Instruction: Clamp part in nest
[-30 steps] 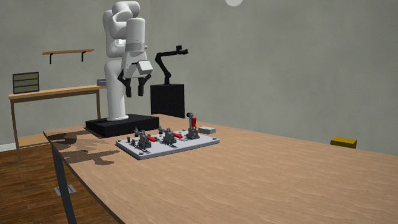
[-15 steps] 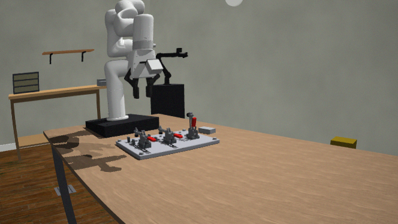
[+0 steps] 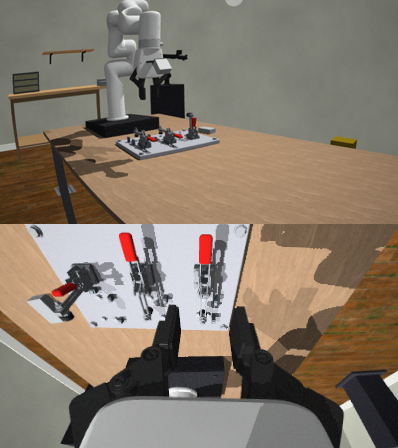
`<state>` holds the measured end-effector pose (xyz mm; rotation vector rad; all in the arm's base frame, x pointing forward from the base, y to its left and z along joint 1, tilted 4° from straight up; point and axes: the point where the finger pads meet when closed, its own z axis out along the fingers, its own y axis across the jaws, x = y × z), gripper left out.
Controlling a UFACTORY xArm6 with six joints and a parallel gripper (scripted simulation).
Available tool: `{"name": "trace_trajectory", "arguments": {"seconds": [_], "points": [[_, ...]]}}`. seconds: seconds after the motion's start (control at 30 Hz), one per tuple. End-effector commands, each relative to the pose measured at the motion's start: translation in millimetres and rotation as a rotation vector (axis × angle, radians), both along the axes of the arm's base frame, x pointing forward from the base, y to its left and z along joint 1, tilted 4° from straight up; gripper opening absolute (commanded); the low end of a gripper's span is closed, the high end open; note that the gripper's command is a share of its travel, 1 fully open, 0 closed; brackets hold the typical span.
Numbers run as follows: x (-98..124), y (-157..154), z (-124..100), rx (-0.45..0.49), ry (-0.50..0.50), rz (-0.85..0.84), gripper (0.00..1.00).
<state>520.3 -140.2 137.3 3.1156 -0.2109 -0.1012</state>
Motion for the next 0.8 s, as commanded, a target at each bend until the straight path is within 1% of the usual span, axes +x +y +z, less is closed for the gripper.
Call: {"name": "trace_trajectory", "arguments": {"seconds": [0.0,0.27,0.37,0.53,0.77], "points": [[2.7,-0.5,2.0,-0.001,-0.004,0.000,0.47],[2.5,-0.6,-1.3,-0.001,-0.004,0.000,0.47],[2.2,-0.7,-6.6,-0.001,-0.004,0.000,0.47],[1.3,-0.9,-21.9,-0.001,-0.004,0.000,0.47],[-0.7,-1.3,-53.5,-0.001,-0.004,0.000,0.47]]}}
